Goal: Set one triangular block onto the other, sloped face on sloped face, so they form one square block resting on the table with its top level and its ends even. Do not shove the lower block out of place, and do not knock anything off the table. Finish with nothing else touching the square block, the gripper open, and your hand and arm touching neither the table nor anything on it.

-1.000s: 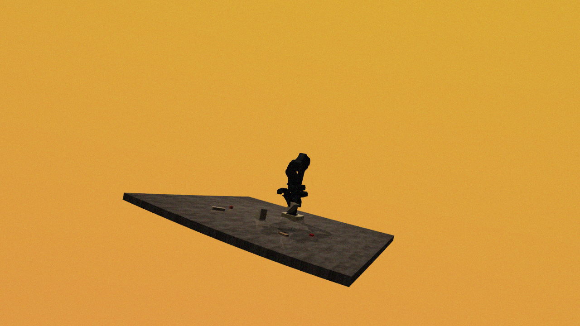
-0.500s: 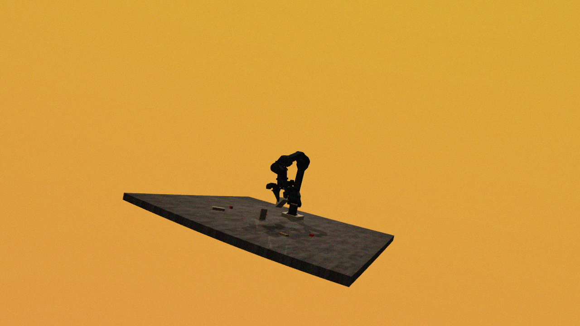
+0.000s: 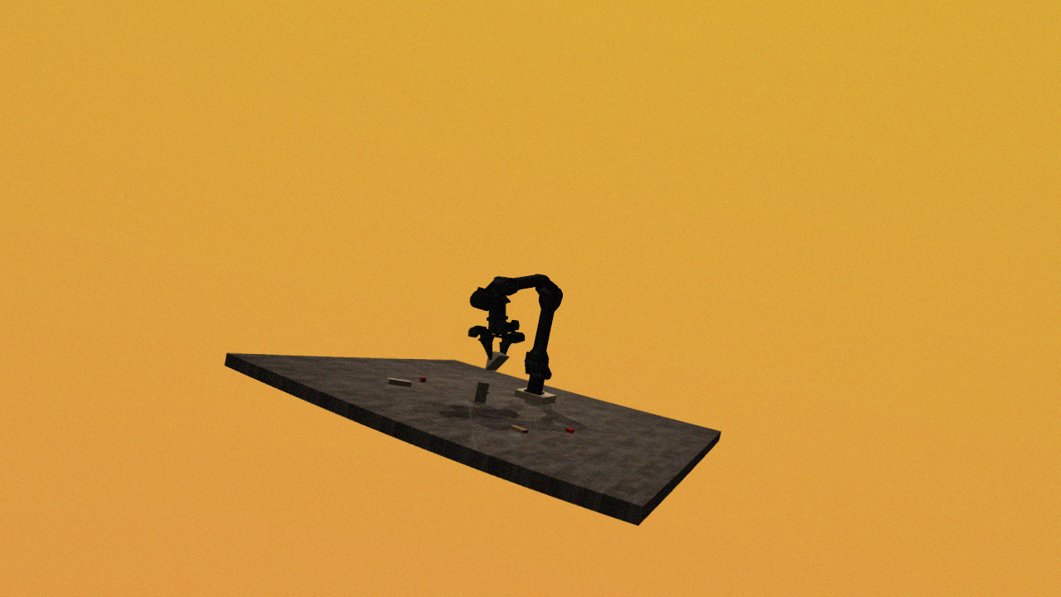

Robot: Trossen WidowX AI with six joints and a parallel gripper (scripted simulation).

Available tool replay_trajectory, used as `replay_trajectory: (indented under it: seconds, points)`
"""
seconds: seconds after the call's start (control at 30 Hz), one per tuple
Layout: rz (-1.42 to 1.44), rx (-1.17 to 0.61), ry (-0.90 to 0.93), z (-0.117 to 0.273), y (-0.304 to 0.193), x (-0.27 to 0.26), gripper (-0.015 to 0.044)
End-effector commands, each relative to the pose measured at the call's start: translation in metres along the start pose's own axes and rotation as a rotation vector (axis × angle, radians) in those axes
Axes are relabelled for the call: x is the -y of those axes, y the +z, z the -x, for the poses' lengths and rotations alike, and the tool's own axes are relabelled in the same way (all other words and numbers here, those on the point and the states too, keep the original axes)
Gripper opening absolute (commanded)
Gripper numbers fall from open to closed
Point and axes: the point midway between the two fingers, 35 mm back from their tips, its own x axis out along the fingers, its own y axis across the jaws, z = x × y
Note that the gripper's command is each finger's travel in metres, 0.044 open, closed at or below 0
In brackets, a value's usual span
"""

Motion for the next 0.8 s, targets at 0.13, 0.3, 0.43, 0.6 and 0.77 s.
replay_trajectory:
  seconds: [0.13,0.3,0.43,0.6,0.77]
  points:
    - [0.006,0.017,-0.007,0.023,-0.030,0.018,0.0000]
    - [0.006,0.027,-0.009,0.036,-0.050,0.025,0.0000]
    - [0.005,0.037,-0.013,0.047,-0.066,0.030,0.0000]
    - [0.005,0.041,-0.015,0.050,-0.072,0.031,0.0000]
    - [0.005,0.042,-0.015,0.030,-0.072,0.035,0.0000]
